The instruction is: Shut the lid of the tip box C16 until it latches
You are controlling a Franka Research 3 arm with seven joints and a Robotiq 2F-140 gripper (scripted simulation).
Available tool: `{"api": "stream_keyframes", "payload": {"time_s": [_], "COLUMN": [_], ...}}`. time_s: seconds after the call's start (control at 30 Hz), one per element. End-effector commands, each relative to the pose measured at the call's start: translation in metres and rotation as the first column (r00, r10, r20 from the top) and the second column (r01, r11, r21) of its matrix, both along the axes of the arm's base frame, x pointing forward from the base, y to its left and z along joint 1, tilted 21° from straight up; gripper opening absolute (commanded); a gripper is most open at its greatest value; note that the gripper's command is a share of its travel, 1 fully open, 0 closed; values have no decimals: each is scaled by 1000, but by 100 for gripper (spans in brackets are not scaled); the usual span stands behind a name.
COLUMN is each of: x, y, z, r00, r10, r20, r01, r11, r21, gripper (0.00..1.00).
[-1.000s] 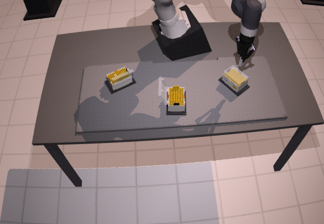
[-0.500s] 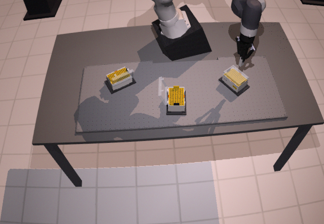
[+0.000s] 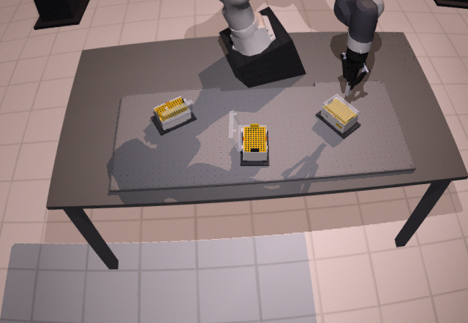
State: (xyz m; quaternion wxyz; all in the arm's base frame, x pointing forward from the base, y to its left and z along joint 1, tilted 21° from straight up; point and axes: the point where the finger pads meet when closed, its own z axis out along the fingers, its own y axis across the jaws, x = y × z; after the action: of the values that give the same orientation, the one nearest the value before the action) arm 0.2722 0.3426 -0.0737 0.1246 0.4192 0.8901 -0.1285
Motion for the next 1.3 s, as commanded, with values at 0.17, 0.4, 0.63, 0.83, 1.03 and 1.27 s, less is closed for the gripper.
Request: {"api": "stream_keyframes", "payload": {"time_s": [0.17, 0.4, 0.63, 0.83, 1.03, 1.27], "x": [1, 1, -1, -1, -3, -4], "y": [-1, -1, 4, 7, 11, 16], "z": [1, 3, 16, 24, 35, 48], "r00": [1000, 1000, 1000, 1000, 1000, 1000], "r10": [5, 5, 5, 5, 5, 5], "r20": [0, 0, 0, 0, 0, 0], "r01": [-5, -5, -5, -5, -5, -5], "r11": [1000, 1000, 1000, 1000, 1000, 1000], "r21": [-2, -2, -2, -2, -2, -2], "gripper": [0, 0, 0, 0, 0, 0]}}
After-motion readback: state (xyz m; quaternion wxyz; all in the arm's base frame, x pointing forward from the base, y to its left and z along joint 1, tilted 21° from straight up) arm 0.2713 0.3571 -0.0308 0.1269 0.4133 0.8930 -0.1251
